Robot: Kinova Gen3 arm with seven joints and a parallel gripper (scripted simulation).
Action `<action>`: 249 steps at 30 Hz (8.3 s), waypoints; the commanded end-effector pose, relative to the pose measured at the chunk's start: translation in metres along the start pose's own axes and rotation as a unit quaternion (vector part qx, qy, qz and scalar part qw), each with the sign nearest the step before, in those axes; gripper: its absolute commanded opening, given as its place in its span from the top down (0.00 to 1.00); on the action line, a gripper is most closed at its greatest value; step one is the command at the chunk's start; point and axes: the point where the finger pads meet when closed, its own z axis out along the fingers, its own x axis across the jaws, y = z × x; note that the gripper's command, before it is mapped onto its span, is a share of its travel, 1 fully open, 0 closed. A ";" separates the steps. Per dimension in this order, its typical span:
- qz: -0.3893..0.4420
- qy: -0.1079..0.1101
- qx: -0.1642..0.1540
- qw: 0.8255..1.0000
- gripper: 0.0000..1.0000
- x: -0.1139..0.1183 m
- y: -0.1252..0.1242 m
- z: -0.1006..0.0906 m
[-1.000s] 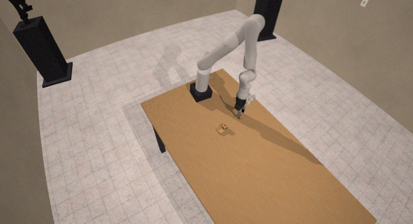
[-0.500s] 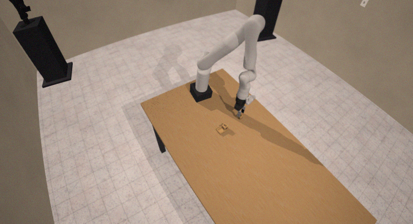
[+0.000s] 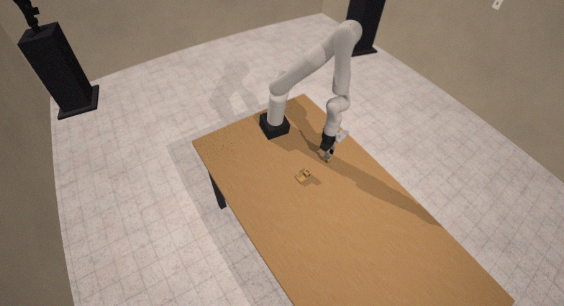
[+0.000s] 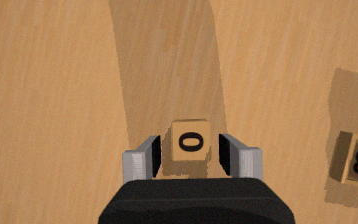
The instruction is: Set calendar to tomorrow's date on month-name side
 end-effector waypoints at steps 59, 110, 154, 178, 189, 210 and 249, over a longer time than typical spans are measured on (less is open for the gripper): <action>0.000 0.001 0.003 1.000 0.10 0.002 -0.006 0.000; 0.000 0.001 0.002 1.000 0.10 0.004 -0.003 0.001; 0.000 0.001 0.002 1.000 0.10 0.002 -0.004 0.001; 0.000 0.005 0.008 1.000 0.10 0.004 -0.008 0.011; 0.001 0.003 0.008 1.000 0.10 0.004 -0.009 0.026; 0.000 0.003 0.007 1.000 0.10 0.003 -0.008 0.030; 0.000 0.003 0.007 1.000 0.40 0.003 -0.008 0.030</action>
